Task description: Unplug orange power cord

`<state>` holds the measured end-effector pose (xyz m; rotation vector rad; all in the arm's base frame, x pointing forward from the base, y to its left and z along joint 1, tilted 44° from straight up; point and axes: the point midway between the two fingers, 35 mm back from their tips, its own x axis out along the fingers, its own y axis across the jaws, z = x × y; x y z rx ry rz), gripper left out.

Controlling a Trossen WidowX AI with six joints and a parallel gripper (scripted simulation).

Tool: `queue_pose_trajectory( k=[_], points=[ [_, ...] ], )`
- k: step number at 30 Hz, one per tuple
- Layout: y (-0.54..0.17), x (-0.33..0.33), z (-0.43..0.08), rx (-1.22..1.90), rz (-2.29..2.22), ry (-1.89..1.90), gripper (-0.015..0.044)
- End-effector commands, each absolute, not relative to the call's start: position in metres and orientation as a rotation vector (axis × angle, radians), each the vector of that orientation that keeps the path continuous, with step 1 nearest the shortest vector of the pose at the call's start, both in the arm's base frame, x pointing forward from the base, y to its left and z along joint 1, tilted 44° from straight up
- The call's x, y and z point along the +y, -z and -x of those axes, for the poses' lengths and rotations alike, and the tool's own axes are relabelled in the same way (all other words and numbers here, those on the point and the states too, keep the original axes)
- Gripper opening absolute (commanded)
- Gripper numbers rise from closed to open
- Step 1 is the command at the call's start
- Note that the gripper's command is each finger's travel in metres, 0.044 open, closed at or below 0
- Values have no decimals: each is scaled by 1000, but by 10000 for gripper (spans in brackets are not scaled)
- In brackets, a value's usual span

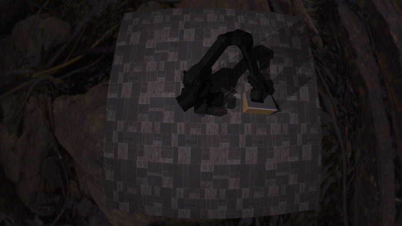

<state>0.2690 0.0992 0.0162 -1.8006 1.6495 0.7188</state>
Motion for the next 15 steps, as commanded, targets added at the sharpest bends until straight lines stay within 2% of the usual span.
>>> queue_pose_trajectory(
  k=[1,13,15],
  points=[
    [-14,95,-269,1653,1808,-717,160],
    [-8,89,-270,1653,1809,-716,160],
    [-9,92,-270,1649,1801,-718,107]
  ],
)
